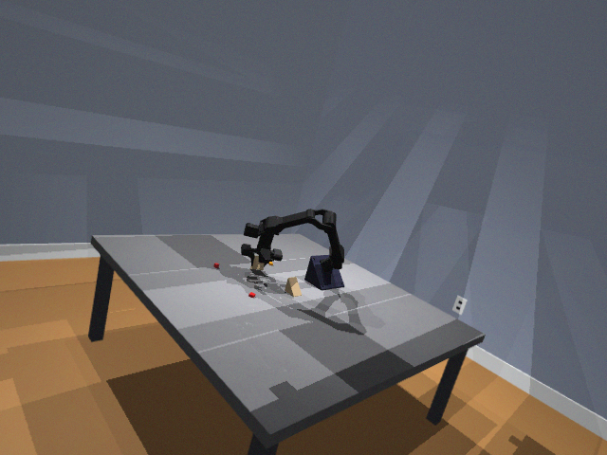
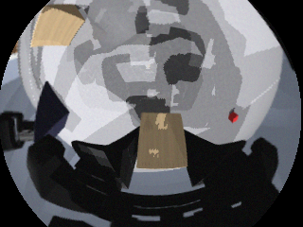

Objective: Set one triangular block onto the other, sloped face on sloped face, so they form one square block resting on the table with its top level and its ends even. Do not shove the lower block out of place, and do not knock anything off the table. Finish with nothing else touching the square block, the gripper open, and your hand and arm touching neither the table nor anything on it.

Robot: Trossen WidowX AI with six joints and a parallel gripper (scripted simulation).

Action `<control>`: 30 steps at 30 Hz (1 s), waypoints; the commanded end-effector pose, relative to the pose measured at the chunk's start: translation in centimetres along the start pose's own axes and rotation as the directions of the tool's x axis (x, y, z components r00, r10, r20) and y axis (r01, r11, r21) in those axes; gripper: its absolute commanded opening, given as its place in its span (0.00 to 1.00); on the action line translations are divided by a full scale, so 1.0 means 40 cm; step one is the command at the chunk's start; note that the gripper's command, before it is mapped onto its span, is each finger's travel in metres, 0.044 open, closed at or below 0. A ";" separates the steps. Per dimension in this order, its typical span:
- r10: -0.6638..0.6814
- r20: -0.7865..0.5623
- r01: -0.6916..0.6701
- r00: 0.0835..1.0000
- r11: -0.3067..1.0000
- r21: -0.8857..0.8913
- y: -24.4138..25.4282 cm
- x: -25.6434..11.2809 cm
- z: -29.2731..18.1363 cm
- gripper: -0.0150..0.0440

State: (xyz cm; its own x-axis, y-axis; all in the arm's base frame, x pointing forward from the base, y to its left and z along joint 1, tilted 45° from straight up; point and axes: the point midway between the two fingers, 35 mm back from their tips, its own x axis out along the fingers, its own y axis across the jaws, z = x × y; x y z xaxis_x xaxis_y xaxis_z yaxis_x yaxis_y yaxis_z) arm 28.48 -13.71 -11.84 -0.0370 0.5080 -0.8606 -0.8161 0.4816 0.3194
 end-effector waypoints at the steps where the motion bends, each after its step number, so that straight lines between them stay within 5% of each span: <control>1: -0.006 0.118 0.007 0.993 1.000 -0.004 -0.003 -0.008 -0.020 0.25; 18: -0.007 0.513 0.010 0.859 1.000 -0.003 -0.003 -0.008 -0.099 0.25; 30: -0.007 0.752 0.011 0.659 1.000 -0.001 -0.002 0.012 -0.153 0.25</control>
State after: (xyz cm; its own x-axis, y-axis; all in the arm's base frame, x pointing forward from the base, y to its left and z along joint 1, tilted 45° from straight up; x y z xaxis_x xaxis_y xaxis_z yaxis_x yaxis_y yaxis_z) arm 25.17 -17.36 -14.27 0.3648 0.8634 -0.3484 -0.8188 0.4756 0.3213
